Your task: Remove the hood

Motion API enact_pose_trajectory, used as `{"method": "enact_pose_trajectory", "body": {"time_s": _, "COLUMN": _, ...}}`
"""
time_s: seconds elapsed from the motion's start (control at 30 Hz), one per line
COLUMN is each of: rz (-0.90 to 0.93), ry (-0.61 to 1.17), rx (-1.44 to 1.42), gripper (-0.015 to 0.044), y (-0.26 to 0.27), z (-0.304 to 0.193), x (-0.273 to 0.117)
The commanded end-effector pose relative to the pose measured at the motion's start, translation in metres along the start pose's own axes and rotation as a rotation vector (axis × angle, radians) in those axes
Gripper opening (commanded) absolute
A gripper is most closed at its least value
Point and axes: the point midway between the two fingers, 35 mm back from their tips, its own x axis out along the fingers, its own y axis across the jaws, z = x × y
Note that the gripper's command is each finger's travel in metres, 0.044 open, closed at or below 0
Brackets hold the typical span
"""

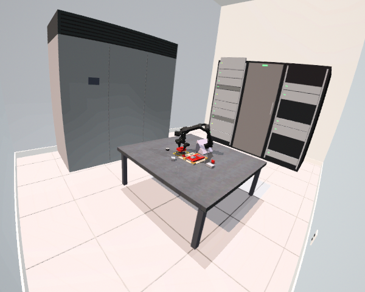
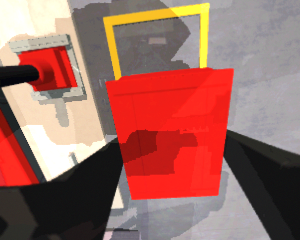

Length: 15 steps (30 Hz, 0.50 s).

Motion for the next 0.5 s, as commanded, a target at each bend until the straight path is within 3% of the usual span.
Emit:
{"method": "enact_pose_trajectory", "body": {"time_s": 0.0, "rz": 0.009, "ry": 0.006, "rx": 0.01, "gripper": 0.0, "y": 0.0008, "z": -0.0019, "x": 0.0064}}
{"method": "enact_pose_trajectory", "body": {"time_s": 0.47, "rz": 0.01, "ry": 0.006, "rx": 0.009, "gripper": 0.0, "y": 0.0016, "z": -0.0028, "x": 0.0145}}
